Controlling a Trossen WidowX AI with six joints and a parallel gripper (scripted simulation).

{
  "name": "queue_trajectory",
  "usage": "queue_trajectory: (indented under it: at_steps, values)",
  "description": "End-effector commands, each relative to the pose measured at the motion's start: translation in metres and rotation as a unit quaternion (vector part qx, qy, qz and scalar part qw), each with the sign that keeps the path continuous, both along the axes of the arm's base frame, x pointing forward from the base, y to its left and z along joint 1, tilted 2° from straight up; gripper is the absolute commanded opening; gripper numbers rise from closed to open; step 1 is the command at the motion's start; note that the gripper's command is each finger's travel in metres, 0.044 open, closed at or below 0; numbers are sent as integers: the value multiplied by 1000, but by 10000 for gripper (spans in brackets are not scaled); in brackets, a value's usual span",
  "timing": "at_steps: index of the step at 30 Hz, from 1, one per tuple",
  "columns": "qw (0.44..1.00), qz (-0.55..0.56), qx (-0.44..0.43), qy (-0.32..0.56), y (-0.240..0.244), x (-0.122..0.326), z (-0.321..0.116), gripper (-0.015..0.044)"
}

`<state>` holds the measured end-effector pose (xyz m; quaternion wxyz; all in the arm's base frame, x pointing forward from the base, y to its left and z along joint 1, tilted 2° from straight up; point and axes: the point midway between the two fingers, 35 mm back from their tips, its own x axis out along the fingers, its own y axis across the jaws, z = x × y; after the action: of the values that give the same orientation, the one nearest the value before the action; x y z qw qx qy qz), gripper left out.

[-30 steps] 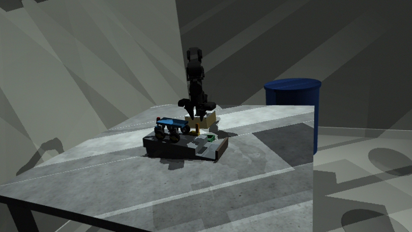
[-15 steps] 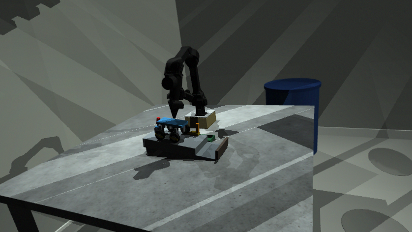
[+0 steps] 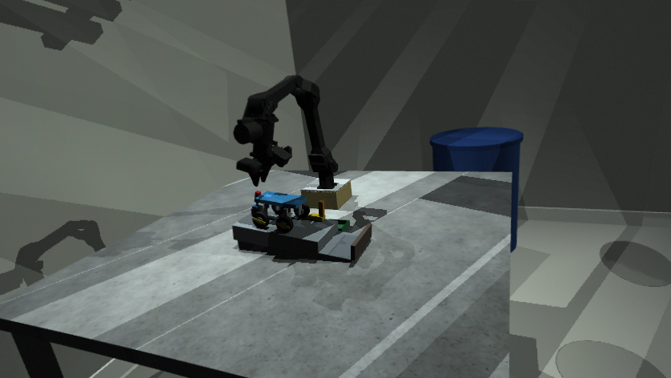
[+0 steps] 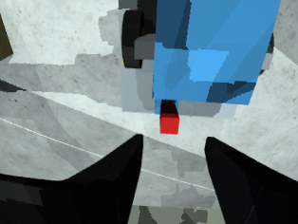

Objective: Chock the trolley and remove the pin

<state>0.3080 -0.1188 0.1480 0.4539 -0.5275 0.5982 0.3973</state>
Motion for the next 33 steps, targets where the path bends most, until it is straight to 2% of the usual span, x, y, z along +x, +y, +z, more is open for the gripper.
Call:
queue_trajectory:
  at_steps: [1,33]
  values:
    - [1000,-11,-3,-1,-3,-1,0,190]
    - [1000,-11,-3,-1,-14,-2,-40,190]
